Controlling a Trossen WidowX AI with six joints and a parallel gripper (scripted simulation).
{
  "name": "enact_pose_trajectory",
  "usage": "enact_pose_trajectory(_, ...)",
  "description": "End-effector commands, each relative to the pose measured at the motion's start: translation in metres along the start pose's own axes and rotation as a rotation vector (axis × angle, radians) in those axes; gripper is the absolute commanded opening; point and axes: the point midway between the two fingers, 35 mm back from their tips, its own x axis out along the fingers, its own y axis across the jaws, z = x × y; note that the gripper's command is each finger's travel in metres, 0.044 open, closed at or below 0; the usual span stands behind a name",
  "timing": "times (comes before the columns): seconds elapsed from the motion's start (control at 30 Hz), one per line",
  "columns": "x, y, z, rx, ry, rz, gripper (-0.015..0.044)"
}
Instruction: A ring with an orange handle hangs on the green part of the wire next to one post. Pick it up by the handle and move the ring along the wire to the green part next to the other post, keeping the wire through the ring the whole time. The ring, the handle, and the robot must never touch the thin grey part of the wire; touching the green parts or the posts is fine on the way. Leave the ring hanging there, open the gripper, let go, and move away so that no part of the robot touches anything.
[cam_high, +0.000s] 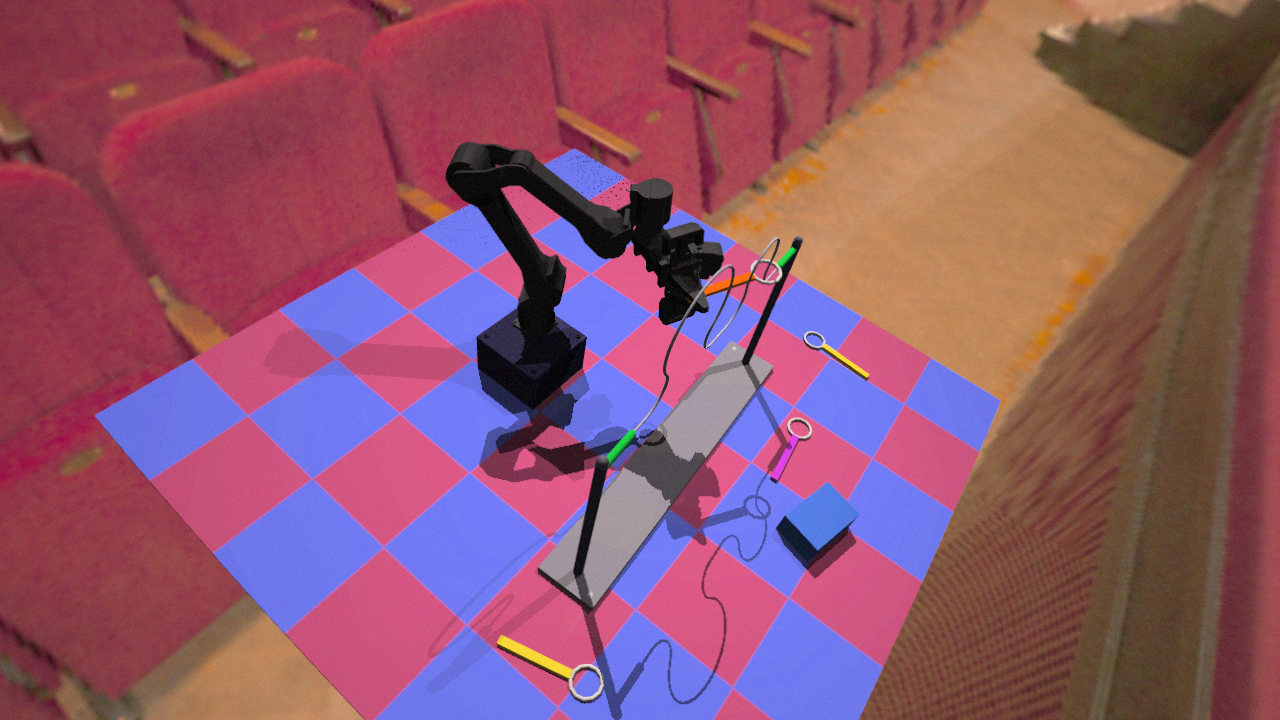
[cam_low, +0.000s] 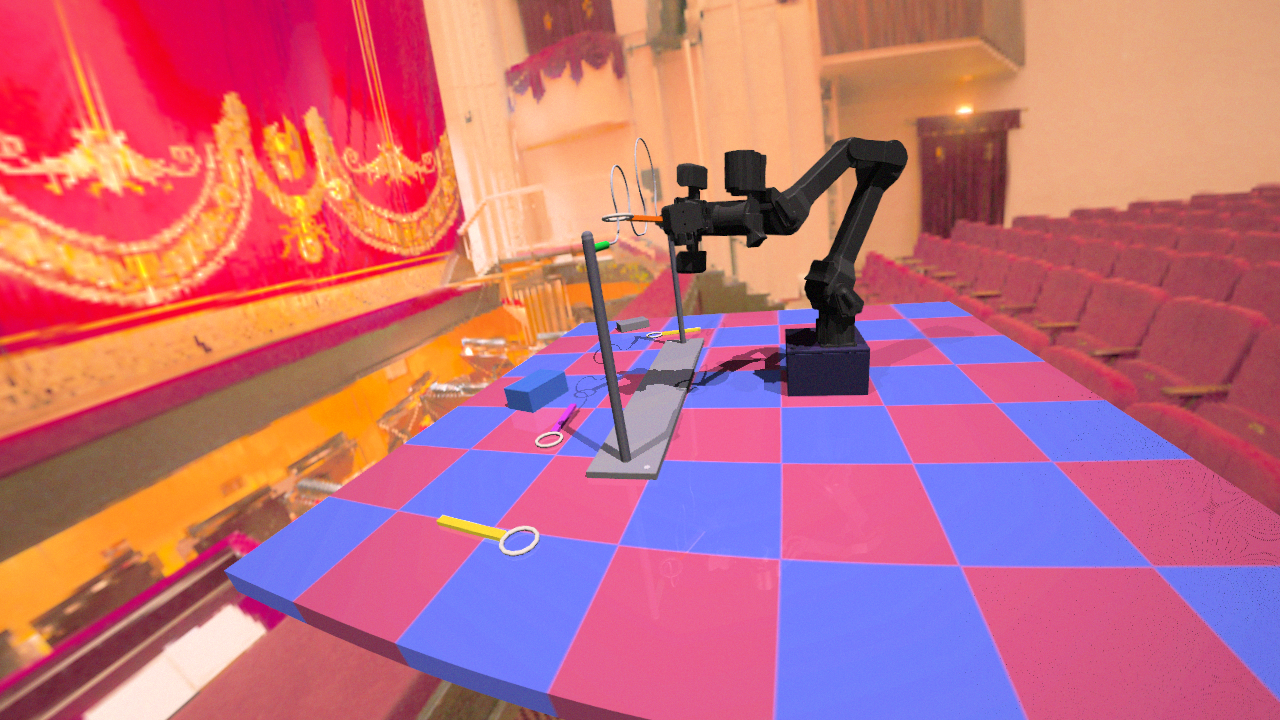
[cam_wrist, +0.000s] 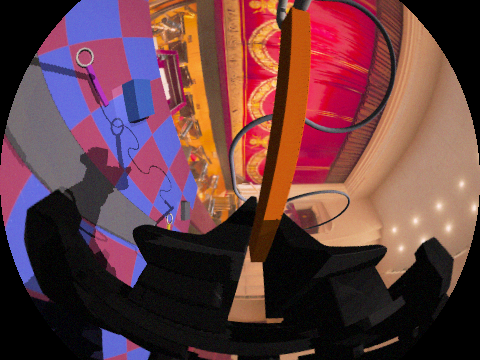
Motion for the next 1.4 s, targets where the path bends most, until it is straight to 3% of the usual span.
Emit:
enact_pose_trajectory(0.0, -0.002, 0.015, -0.001, 0.069, 0.015, 0.044, -0.0150)
enact_pose_trajectory(0.6, -0.006, 0.071, 0.013, 0.408, -0.024, 0.206, -0.0150)
enact_pose_trajectory(1.37, -0.041, 0.131, 0.062, 0.889, 0.045, 0.450, -0.0150)
